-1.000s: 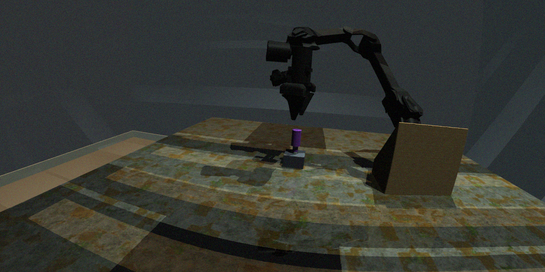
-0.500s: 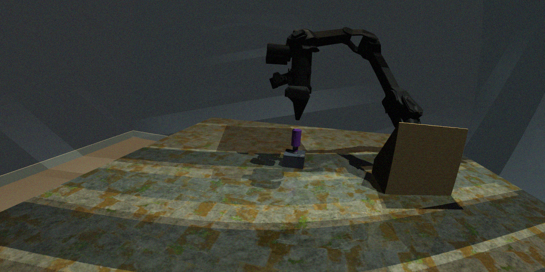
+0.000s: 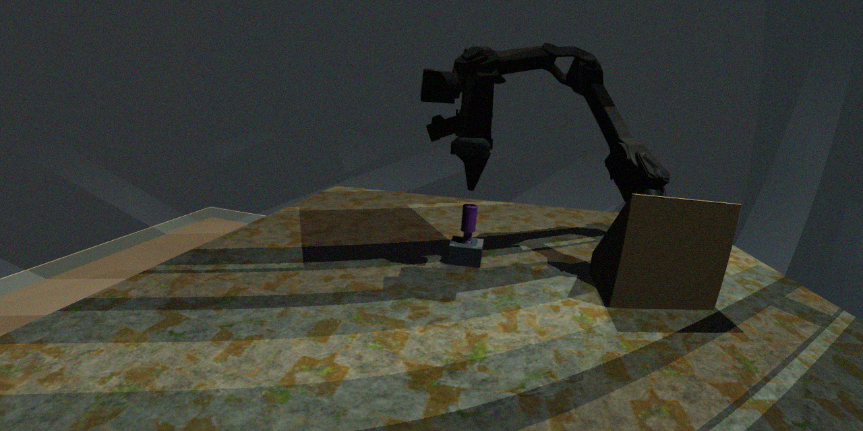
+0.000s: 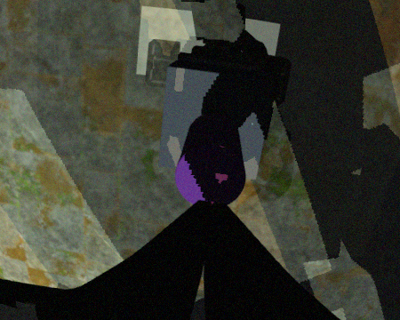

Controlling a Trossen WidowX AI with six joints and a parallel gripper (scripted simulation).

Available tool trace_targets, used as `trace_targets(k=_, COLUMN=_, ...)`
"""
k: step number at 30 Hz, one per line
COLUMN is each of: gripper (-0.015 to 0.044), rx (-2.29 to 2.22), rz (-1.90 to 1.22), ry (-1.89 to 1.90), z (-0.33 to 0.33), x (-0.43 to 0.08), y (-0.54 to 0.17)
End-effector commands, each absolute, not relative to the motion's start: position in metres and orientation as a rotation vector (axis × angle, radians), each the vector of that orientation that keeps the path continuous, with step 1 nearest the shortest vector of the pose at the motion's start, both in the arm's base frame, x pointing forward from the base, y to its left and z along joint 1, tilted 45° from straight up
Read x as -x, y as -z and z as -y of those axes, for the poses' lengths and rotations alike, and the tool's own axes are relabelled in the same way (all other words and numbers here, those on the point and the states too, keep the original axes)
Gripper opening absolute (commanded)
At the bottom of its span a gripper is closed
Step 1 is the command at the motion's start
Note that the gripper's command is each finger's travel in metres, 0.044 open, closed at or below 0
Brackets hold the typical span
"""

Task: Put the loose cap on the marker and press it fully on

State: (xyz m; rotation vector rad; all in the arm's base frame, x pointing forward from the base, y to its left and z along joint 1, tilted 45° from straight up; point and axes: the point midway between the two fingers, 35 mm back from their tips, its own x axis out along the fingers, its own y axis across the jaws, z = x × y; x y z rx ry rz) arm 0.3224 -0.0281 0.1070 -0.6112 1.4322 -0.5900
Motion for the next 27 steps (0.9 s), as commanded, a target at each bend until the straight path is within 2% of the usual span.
trace_targets(k=1, gripper=0.0000, rx=0.615, rz=-1.438, ry=0.586, z=0.031, x=-0.322, y=-0.103)
trace_targets(k=27, gripper=0.0000, rx=0.616, rz=-1.438, ry=0.588, z=0.056, x=-0.324, y=-0.078)
